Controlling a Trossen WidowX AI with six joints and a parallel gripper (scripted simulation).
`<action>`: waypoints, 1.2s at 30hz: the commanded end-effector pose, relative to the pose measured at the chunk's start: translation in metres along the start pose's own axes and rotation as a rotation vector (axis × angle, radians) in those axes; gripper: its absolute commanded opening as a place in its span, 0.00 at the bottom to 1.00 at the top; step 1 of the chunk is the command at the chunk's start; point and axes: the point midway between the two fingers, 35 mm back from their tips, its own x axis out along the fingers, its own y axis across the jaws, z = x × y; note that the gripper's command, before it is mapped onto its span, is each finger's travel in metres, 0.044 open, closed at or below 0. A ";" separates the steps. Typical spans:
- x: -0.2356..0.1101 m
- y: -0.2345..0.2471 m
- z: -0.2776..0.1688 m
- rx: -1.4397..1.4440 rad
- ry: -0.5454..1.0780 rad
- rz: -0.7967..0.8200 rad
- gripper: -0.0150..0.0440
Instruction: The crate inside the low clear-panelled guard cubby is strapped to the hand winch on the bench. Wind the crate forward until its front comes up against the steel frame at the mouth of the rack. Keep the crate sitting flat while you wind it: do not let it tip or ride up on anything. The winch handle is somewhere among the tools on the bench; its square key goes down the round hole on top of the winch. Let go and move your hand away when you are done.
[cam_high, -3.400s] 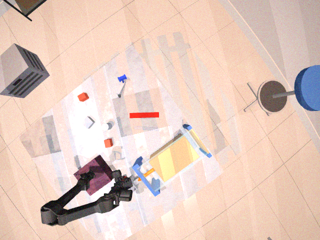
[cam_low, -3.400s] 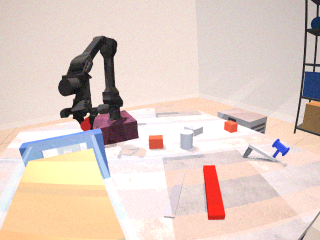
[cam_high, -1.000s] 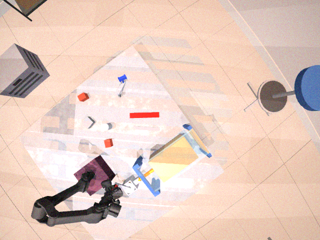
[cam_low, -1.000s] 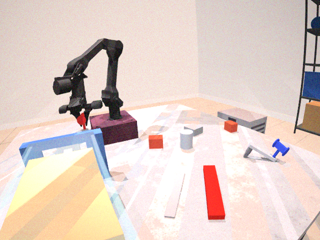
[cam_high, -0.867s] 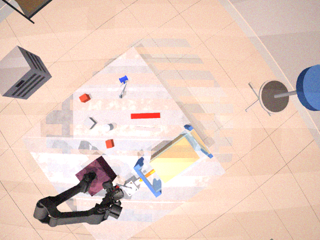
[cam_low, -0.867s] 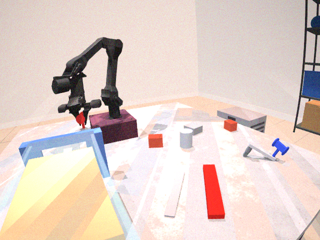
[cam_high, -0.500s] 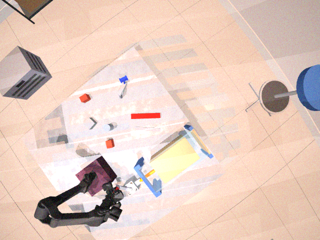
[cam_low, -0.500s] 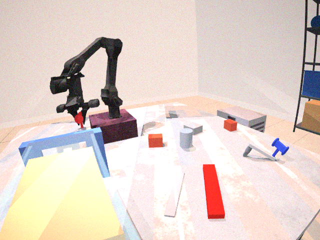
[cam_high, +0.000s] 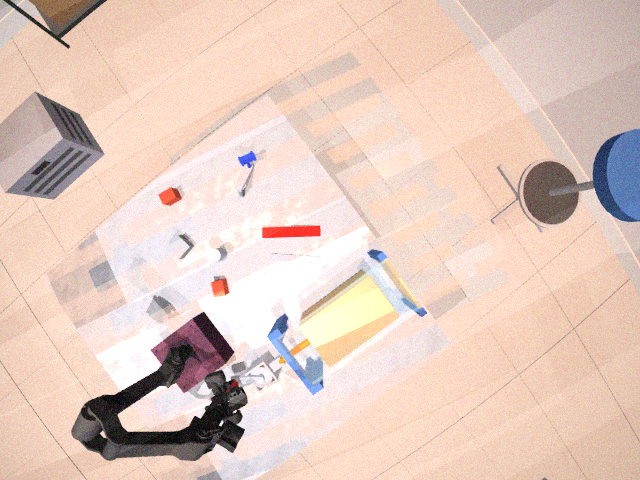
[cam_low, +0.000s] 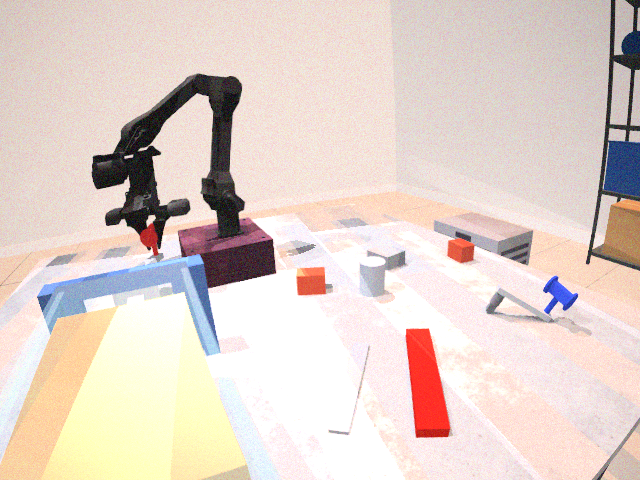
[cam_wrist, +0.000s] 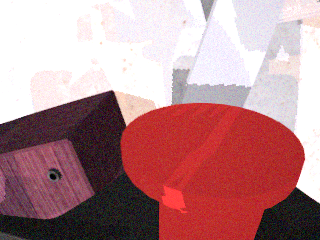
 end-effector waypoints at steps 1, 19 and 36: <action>0.000 -0.013 -0.005 0.008 0.019 -0.025 0.25; -0.001 -0.037 -0.005 0.008 0.019 -0.027 0.25; -0.001 -0.058 0.000 0.008 0.018 -0.029 0.25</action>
